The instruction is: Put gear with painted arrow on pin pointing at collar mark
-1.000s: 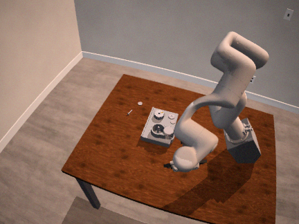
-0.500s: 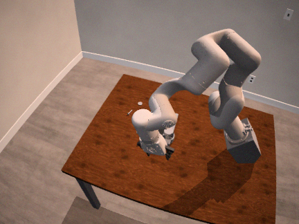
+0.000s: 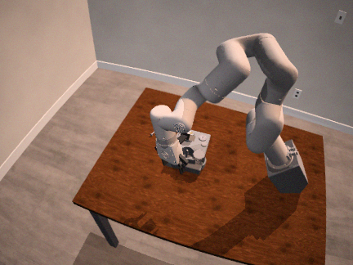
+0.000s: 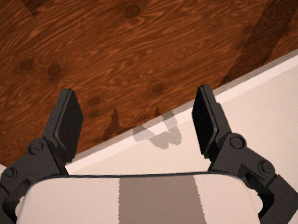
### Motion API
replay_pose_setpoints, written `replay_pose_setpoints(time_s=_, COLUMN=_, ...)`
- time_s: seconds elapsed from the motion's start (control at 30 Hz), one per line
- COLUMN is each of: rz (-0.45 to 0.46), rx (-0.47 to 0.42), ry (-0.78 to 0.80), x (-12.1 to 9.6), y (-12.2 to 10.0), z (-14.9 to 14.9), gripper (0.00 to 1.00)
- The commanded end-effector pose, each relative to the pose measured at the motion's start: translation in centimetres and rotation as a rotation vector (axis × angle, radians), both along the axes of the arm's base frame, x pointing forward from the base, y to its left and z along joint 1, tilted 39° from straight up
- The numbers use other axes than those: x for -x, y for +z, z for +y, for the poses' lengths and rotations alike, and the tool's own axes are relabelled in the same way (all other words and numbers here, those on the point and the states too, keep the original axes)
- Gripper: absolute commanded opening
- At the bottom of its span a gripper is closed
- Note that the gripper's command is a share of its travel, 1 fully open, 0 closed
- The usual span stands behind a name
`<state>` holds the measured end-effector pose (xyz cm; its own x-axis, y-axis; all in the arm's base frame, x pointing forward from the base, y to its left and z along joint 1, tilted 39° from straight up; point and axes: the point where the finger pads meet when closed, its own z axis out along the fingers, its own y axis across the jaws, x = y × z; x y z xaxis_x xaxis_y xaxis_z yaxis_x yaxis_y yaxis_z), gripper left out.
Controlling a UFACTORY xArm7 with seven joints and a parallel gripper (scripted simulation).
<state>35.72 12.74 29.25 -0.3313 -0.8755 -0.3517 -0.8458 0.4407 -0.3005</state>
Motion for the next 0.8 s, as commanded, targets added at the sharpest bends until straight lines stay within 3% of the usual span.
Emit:
replay_pose_setpoints(time_s=0.0, rz=-0.015, rx=-0.073, ry=-0.066, x=-2.2, y=-0.2, z=-3.0, gripper=1.0)
replay_pose_setpoints(time_s=0.1, rz=-0.015, rx=-0.073, ry=-0.066, x=-2.2, y=-0.2, z=-3.0, gripper=1.0)
replay_pose_setpoints(time_s=0.13, rz=-0.026, rx=-0.116, ry=-0.125, x=-3.3, y=-0.6, z=-5.6, gripper=1.0)
replay_pose_setpoints(time_s=0.27, rz=-0.026, rx=-0.116, ry=-0.125, x=-3.3, y=-0.6, z=-5.6, gripper=1.0)
replay_pose_setpoints(time_s=0.3, rz=-0.036, rx=-0.153, ry=-0.184, x=-4.1, y=-1.1, z=-8.3, gripper=1.0)
replay_pose_setpoints(time_s=0.47, rz=-0.036, rx=-0.153, ry=-0.184, x=-4.1, y=-1.1, z=-8.3, gripper=1.0)
replay_pose_setpoints(time_s=0.5, rz=-0.047, rx=-0.185, ry=-0.242, x=-4.7, y=-1.7, z=-10.8, gripper=1.0)
replay_pose_setpoints(time_s=0.77, rz=-0.047, rx=-0.185, ry=-0.242, x=-4.7, y=-1.7, z=-10.8, gripper=1.0)
